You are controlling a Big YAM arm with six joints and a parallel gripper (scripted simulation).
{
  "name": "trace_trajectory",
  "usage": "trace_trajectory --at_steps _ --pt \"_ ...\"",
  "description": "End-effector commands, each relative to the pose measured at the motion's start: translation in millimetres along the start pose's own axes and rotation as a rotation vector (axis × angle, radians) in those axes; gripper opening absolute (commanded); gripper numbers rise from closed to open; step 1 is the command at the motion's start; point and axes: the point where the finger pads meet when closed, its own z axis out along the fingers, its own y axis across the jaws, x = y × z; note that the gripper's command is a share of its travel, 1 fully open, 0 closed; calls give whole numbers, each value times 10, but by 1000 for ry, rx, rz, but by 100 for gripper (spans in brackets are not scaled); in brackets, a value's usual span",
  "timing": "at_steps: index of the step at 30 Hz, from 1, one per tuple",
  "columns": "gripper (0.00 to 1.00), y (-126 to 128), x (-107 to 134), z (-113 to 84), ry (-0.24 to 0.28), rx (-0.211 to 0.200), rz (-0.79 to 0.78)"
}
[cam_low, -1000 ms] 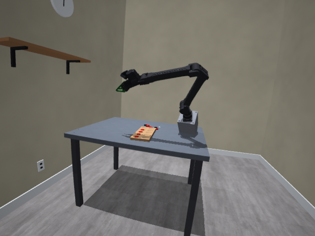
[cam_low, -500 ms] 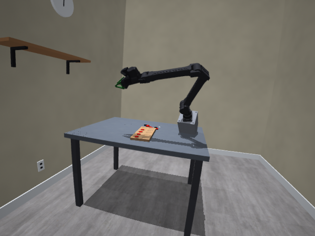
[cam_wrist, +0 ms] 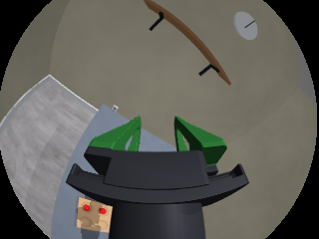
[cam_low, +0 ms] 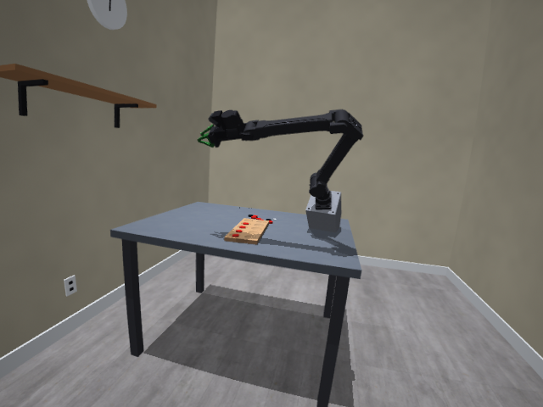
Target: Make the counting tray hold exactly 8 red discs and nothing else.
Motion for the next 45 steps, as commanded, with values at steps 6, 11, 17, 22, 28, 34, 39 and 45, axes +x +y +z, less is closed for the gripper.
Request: trace_trajectory --at_steps 6,11,17,22,28,34,39,45 --pt "46 22 -361 -34 -75 -5 -15" --pt "46 -198 467 212 119 5 47" --pt "46 -300 930 351 232 -3 97" --pt "46 -299 739 380 202 -4 94" --pt "46 -117 548 306 160 -36 82" --pt "46 -403 1285 466 326 -8 152" --pt "46 -219 1271 479 327 -40 146" --pt "46 -501 1834 484 451 -7 217"
